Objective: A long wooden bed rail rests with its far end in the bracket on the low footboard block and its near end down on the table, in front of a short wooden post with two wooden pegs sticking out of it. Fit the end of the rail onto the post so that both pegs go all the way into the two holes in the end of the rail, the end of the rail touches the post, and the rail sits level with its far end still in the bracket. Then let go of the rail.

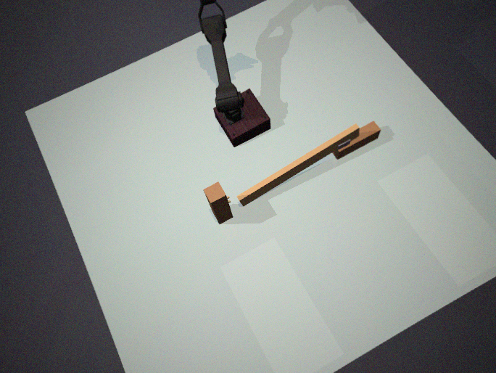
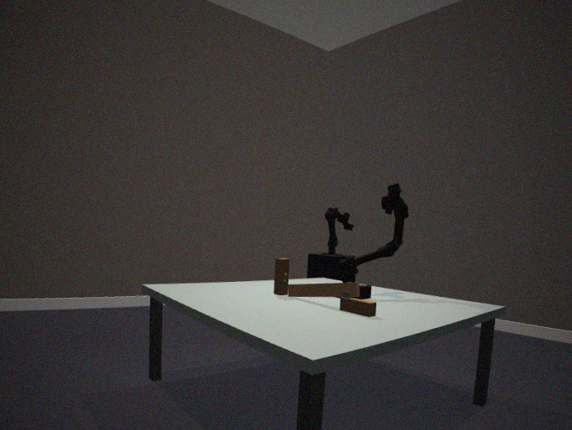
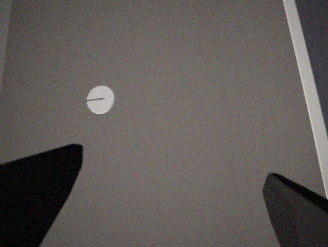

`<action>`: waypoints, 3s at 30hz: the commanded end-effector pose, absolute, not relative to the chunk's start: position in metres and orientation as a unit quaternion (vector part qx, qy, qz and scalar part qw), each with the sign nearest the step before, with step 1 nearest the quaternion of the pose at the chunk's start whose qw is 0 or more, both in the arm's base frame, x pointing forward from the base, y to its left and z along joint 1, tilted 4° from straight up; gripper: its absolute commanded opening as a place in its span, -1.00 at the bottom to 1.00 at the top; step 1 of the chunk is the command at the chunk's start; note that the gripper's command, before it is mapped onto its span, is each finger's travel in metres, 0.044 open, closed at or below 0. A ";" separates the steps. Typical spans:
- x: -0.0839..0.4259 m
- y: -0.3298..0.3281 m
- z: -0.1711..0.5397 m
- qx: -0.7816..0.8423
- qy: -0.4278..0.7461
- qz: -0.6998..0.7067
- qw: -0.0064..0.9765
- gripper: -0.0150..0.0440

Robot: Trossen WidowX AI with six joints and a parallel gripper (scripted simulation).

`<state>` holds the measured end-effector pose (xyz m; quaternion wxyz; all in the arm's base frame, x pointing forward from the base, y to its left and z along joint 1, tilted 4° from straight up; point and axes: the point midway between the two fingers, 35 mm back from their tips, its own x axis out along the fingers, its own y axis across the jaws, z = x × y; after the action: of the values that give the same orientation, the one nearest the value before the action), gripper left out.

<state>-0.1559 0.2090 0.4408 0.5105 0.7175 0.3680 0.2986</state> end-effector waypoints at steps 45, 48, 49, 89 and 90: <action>0.294 -0.016 0.224 -0.193 0.481 0.204 0.831 1.00; 0.299 -0.029 0.182 -0.305 0.507 0.263 0.762 1.00; 0.299 -0.032 0.172 -0.331 0.512 0.280 0.742 1.00; 0.295 -0.059 0.046 -0.523 0.511 0.476 0.488 1.00; 0.295 -0.059 0.044 -0.523 0.511 0.476 0.488 1.00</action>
<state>0.2976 -0.0579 0.0528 0.4948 -0.5254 0.5071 0.4711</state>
